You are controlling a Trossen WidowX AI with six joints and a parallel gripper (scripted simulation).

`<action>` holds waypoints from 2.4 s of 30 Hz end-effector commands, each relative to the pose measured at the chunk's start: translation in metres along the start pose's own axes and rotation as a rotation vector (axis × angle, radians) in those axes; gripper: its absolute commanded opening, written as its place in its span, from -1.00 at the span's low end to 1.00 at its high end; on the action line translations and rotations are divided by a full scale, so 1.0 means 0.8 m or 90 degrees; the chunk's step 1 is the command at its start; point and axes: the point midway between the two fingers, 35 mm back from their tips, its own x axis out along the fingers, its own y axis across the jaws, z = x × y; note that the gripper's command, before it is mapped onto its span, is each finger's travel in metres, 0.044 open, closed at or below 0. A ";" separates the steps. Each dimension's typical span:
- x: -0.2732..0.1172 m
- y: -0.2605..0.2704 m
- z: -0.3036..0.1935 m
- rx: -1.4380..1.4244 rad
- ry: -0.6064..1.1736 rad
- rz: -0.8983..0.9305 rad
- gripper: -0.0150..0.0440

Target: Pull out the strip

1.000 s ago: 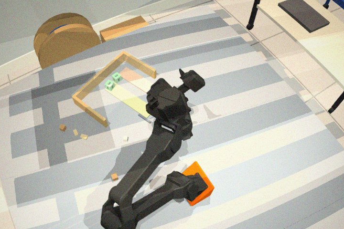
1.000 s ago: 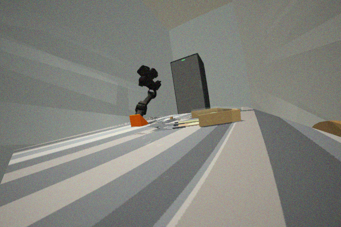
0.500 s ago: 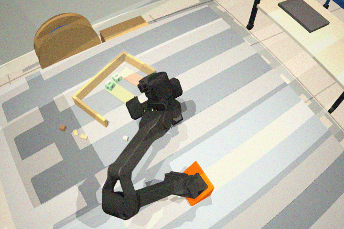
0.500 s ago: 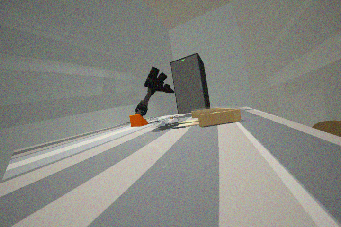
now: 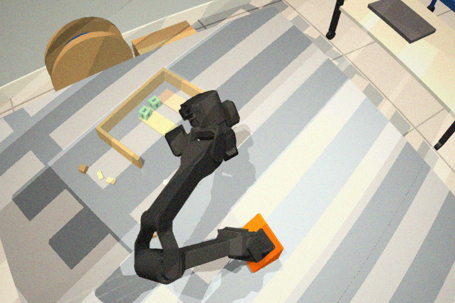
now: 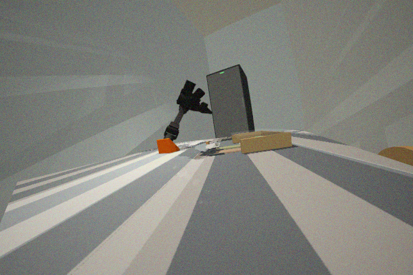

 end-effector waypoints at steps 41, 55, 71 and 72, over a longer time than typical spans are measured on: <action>0.165 -0.011 -0.070 -0.191 0.564 0.135 -0.49; 0.184 -0.010 -0.093 -0.191 0.564 0.135 -0.49; 0.203 -0.008 -0.118 -0.190 0.563 0.137 -0.49; 0.204 -0.008 -0.119 -0.190 0.563 0.137 -0.49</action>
